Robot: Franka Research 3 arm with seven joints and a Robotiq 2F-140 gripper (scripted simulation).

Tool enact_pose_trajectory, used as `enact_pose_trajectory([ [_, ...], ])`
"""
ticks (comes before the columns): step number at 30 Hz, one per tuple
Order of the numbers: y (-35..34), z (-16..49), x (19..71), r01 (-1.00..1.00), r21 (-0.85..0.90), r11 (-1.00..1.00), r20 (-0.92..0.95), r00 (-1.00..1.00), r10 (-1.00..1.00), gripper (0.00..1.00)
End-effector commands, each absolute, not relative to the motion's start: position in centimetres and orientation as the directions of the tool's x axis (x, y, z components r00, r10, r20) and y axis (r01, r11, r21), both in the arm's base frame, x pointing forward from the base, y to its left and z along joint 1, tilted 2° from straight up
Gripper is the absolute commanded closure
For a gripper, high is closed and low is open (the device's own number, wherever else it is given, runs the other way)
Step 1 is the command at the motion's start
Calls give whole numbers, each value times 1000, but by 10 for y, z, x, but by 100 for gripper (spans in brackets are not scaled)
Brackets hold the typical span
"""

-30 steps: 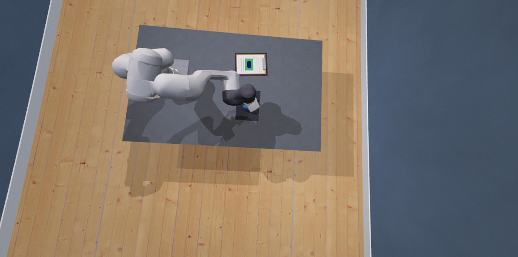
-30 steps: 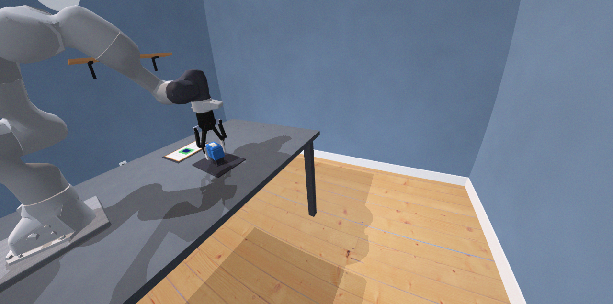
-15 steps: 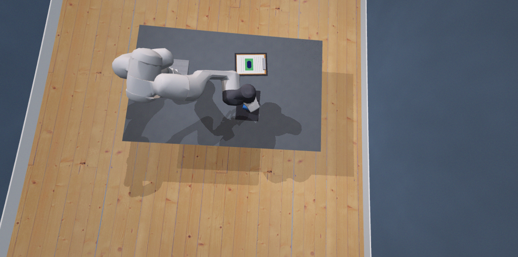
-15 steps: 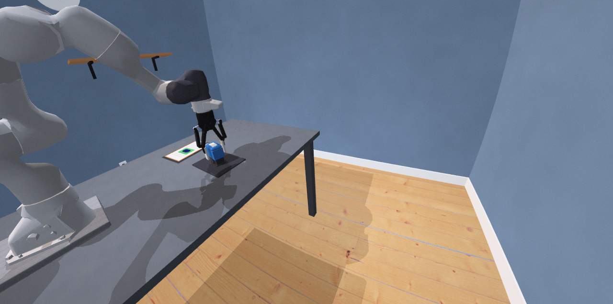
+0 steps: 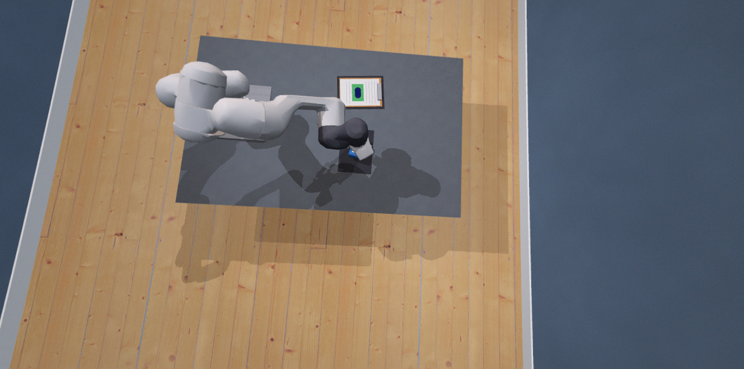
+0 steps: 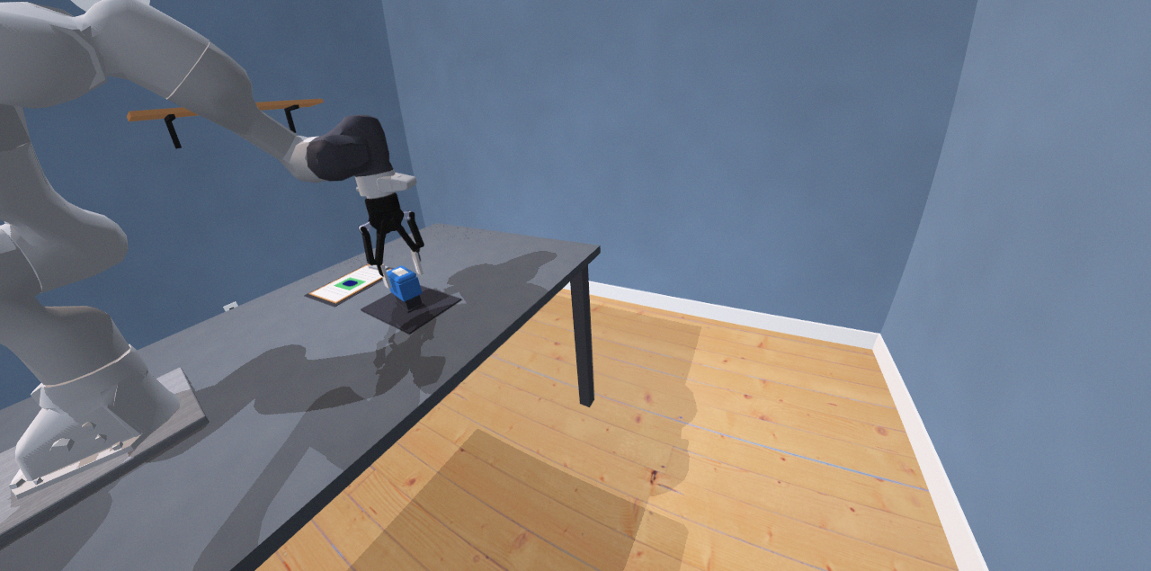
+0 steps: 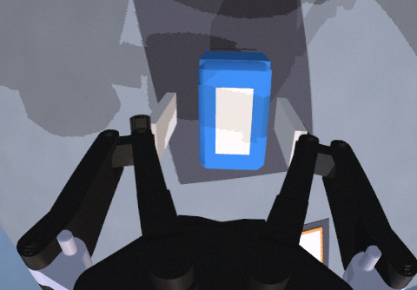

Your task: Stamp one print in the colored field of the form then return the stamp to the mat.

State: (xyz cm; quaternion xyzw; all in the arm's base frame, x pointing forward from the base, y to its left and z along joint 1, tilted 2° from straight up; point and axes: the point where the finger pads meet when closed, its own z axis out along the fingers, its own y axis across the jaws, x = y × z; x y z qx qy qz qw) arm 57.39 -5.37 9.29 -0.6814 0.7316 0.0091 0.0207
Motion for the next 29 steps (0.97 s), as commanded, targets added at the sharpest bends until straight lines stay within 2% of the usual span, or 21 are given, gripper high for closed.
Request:
enact_pose_trajectory([
  [1,-56,136,571,-999,-6,53,-43,-52,-998,45],
  [29,-56,150,570,-999,-6,53,-43,-52,-998,45],
])
